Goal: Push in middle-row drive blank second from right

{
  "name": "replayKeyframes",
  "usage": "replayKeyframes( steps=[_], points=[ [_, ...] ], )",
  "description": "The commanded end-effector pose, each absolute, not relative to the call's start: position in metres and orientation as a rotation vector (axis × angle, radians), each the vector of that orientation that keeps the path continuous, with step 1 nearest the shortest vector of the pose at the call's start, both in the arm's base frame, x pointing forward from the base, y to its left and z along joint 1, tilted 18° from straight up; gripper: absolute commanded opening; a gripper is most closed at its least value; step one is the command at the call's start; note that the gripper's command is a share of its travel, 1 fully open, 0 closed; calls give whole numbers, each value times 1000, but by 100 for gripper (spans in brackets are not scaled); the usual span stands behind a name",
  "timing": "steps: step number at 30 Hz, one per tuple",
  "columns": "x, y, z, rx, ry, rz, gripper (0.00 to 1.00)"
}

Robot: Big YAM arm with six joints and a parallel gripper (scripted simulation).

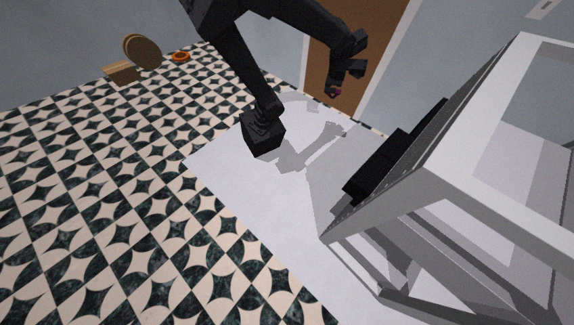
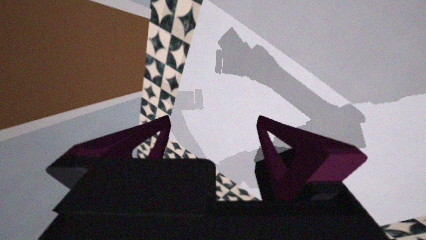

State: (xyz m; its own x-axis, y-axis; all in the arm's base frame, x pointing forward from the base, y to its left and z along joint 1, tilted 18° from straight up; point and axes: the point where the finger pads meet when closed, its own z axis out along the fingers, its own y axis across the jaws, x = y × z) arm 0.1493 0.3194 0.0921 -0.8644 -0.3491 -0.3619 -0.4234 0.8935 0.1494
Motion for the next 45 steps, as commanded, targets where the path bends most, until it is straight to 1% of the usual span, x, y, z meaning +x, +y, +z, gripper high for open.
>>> replayKeyframes(
  steps=[1, 34, 45],
  points=[
    [150, 322, 95, -573, 2726, 330, 100],
    [153, 331, 105, -567, 2710, 359, 100],
    [157, 322, 100, -574, 2696, 354, 100]
  ],
)
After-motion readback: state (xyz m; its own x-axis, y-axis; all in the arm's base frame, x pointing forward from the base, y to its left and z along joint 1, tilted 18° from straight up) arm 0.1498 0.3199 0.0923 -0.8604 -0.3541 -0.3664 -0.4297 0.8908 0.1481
